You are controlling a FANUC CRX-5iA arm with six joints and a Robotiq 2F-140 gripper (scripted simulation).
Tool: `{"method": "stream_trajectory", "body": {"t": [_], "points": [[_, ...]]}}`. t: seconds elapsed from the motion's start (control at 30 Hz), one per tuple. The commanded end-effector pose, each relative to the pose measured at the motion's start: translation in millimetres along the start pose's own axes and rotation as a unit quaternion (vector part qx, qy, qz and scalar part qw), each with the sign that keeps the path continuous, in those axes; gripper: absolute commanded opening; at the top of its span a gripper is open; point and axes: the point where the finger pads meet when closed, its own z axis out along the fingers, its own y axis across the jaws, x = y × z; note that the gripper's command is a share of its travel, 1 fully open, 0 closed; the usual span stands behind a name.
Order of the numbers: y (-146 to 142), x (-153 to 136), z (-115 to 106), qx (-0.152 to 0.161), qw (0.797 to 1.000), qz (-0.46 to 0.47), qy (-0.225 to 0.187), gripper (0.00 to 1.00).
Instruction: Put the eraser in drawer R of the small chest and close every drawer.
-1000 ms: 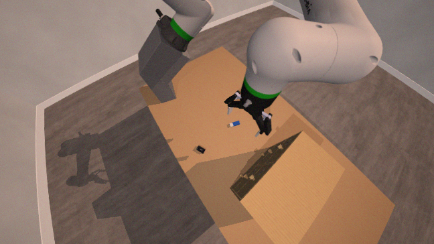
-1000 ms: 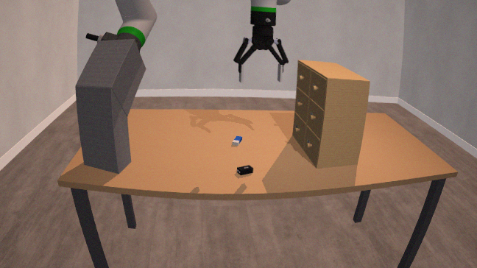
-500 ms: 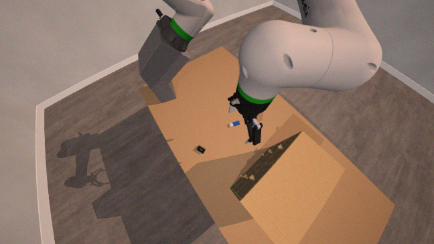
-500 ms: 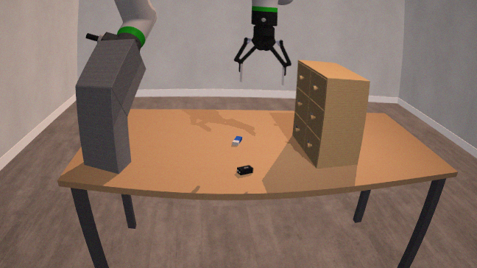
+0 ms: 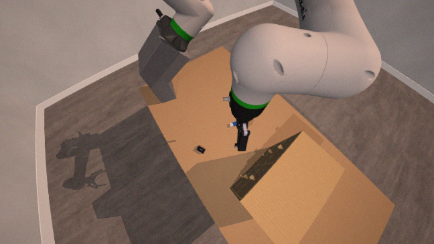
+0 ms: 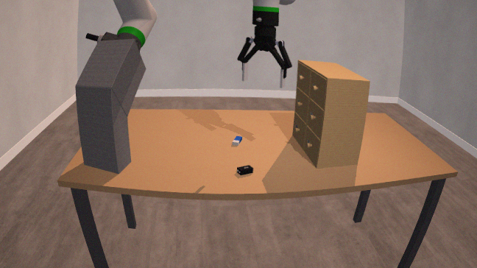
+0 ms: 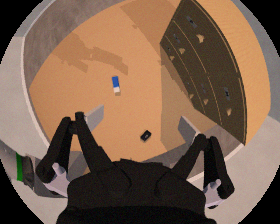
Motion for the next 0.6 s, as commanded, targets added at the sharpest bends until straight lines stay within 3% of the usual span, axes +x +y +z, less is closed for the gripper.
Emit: {"method": "stream_trajectory", "body": {"t": [0.0,0.57], "points": [[4,-5,-1,0.001,0.998,0.059,-0.003,1.00],[15,-19,-2,0.000,0.973,0.231,-0.003,1.00]]}}
